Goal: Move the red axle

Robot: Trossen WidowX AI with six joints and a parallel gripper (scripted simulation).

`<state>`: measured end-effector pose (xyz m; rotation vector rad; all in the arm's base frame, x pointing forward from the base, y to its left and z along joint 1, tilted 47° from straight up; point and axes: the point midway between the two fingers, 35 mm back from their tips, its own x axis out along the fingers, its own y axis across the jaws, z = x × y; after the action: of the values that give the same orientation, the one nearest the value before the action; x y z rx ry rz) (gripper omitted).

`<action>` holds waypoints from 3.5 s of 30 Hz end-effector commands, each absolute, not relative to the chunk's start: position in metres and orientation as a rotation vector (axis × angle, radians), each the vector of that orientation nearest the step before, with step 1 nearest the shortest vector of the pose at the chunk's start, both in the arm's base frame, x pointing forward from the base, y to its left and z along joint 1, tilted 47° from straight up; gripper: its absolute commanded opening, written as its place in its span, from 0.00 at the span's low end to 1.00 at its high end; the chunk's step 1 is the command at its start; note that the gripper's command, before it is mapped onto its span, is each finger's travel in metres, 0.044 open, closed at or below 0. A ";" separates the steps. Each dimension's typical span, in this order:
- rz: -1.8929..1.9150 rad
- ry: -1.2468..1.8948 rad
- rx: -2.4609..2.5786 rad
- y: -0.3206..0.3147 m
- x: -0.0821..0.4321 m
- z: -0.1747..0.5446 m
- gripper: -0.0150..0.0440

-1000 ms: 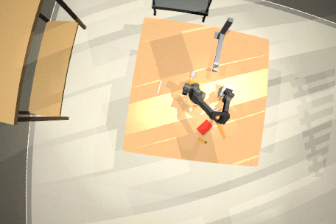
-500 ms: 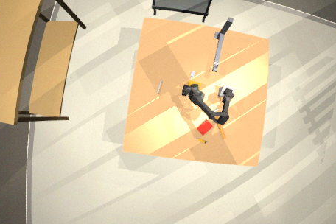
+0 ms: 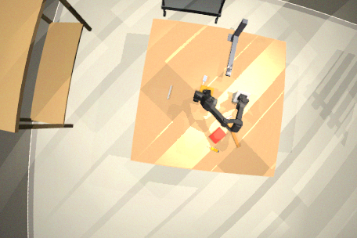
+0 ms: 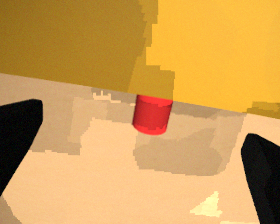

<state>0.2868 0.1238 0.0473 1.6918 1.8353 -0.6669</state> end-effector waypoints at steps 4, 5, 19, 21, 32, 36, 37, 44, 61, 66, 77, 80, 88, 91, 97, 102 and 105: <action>-0.671 1.842 1.694 0.125 0.285 0.046 1.00; -0.668 1.836 1.692 0.124 0.286 0.047 0.96; -0.668 1.836 1.692 0.124 0.286 0.047 0.33; -0.668 1.836 1.692 0.124 0.286 0.047 0.31; -0.668 1.836 1.691 0.126 0.287 0.049 0.25; -0.669 1.836 1.691 0.130 0.287 0.053 0.25; -0.669 1.836 1.691 0.131 0.287 0.054 0.25; -0.670 1.835 1.690 0.138 0.288 0.062 0.25; -0.671 1.836 1.691 0.157 0.287 0.081 0.25; -0.670 1.837 1.692 0.162 0.286 0.087 0.25; -0.669 1.840 1.694 0.174 0.283 0.100 0.25; -0.668 1.841 1.695 0.178 0.283 0.103 0.25; -0.666 1.844 1.697 0.187 0.281 0.112 0.25; -0.666 1.844 1.697 0.188 0.281 0.112 0.25; -0.666 1.844 1.697 0.190 0.280 0.110 0.25; -0.665 1.845 1.697 0.196 0.282 0.106 0.25; -0.665 1.845 1.698 0.197 0.283 0.107 0.25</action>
<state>0.2826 0.1943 0.1092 1.7014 1.8424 -0.6548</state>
